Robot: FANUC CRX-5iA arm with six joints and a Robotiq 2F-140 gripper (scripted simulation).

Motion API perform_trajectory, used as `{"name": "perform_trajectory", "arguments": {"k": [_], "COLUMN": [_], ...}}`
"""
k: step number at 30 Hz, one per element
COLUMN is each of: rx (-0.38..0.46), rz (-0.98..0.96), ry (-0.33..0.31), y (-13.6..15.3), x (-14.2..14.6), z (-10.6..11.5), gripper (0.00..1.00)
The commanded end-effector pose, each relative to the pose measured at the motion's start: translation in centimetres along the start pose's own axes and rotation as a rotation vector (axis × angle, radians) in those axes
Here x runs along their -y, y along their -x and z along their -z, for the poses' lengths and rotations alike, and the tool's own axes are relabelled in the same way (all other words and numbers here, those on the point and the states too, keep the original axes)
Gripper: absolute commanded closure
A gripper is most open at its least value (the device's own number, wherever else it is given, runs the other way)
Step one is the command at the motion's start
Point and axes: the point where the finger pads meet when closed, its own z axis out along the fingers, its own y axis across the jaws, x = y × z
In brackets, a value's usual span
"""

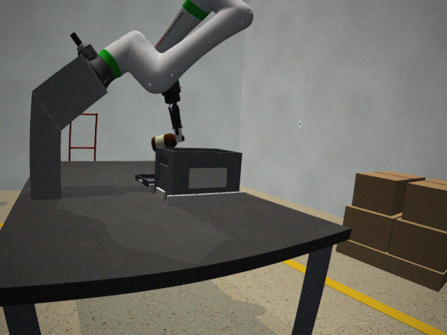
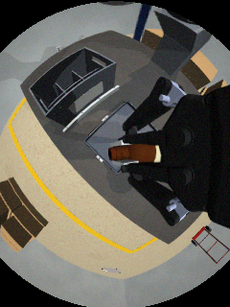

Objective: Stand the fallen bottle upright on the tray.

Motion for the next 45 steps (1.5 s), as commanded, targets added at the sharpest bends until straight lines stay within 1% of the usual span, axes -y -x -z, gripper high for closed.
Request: {"name": "perform_trajectory", "arguments": {"k": [1,6,17,45], "rx": [-0.022,-0.054,-0.088,-0.091], "rz": [-0.001,-0.001,-0.002,-0.002], "ry": [0.0,-0.003,-0.01,-0.011], "y": [0.04,0.09,0.15,0.15], "x": [0.01,0.08,0.21,0.23], "z": [0.03,0.09,0.22,0.23], "gripper": [1.0,1.0,1.0,1.0]}}
